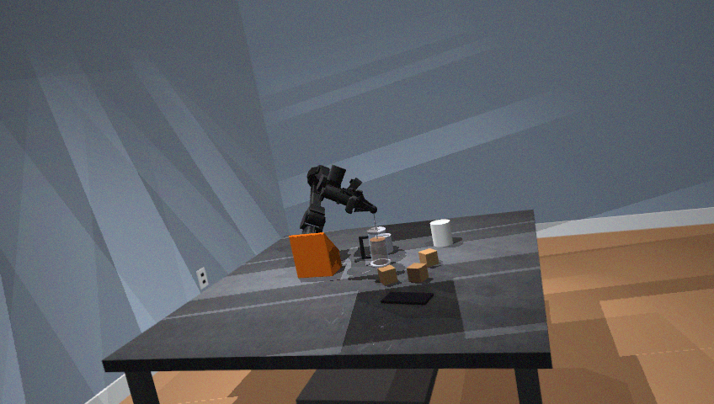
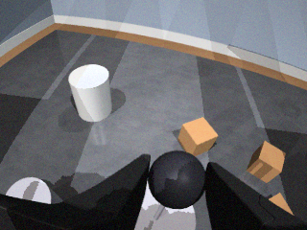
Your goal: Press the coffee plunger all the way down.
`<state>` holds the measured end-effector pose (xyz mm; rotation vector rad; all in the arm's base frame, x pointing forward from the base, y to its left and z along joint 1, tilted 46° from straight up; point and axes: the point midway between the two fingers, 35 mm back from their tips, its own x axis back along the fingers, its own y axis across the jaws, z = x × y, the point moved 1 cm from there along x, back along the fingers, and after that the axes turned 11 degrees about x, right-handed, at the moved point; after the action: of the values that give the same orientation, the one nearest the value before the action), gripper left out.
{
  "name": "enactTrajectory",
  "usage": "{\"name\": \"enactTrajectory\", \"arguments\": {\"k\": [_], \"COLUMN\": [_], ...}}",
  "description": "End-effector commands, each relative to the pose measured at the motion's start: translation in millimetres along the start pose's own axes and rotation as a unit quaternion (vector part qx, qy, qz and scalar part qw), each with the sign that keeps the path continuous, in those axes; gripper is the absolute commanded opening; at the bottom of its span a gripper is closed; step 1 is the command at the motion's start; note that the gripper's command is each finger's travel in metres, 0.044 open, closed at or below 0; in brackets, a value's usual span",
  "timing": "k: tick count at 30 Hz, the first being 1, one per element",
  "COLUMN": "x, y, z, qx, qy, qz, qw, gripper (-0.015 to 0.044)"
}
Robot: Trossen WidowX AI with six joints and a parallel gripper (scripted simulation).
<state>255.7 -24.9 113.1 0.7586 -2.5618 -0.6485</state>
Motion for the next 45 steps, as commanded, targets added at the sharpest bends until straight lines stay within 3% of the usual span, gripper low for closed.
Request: {"name": "enactTrajectory", "arguments": {"k": [1, 45], "x": [-6.5, -37.4], "y": [-2.2, 4.5], "z": [17.1, 40.2], "qx": [-0.012, -0.015], "qy": [0.012, -0.003], "qz": [0.008, 0.003], "qw": [1.0, 1.0], "gripper": [0.0123, 0.0123]}}
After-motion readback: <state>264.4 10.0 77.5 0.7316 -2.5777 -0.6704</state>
